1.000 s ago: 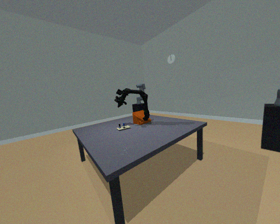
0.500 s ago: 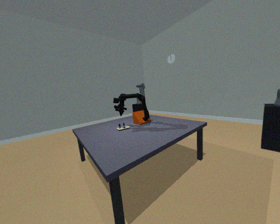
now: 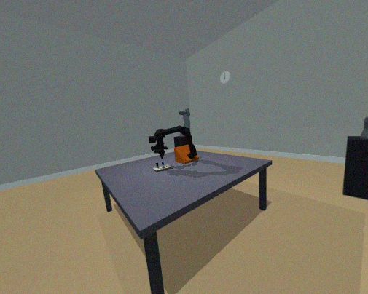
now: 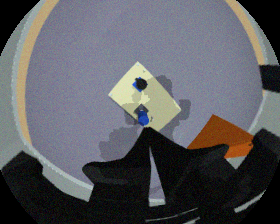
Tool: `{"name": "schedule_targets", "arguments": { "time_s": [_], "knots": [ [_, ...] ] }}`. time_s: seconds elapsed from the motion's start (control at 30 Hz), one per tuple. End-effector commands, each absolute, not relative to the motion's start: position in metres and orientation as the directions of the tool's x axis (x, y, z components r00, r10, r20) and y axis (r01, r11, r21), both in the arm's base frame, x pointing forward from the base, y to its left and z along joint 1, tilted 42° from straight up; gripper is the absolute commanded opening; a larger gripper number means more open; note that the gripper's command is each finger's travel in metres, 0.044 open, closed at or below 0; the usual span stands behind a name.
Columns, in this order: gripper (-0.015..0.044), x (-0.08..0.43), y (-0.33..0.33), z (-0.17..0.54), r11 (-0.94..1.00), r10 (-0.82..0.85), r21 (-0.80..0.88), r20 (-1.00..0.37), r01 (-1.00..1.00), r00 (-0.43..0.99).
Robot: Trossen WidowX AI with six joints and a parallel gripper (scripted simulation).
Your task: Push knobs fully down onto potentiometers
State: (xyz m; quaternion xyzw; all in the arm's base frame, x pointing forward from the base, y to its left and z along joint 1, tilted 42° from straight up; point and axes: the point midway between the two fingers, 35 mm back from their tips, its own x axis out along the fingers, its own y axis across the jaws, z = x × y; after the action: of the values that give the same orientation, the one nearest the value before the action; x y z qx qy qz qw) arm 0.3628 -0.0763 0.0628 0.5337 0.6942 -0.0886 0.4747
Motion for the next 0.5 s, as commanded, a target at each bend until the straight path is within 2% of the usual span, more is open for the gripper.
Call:
{"name": "schedule_targets", "arguments": {
  "time_s": [0.0,0.47],
  "knots": [
    [0.0000,0.363,-0.071,0.060,0.412,0.662,0.385,-0.749,0.826,0.019],
    [0.0000,0.364,-0.060,0.047,0.412,0.663,0.386,-0.749,0.826,0.019]
  ]
}}
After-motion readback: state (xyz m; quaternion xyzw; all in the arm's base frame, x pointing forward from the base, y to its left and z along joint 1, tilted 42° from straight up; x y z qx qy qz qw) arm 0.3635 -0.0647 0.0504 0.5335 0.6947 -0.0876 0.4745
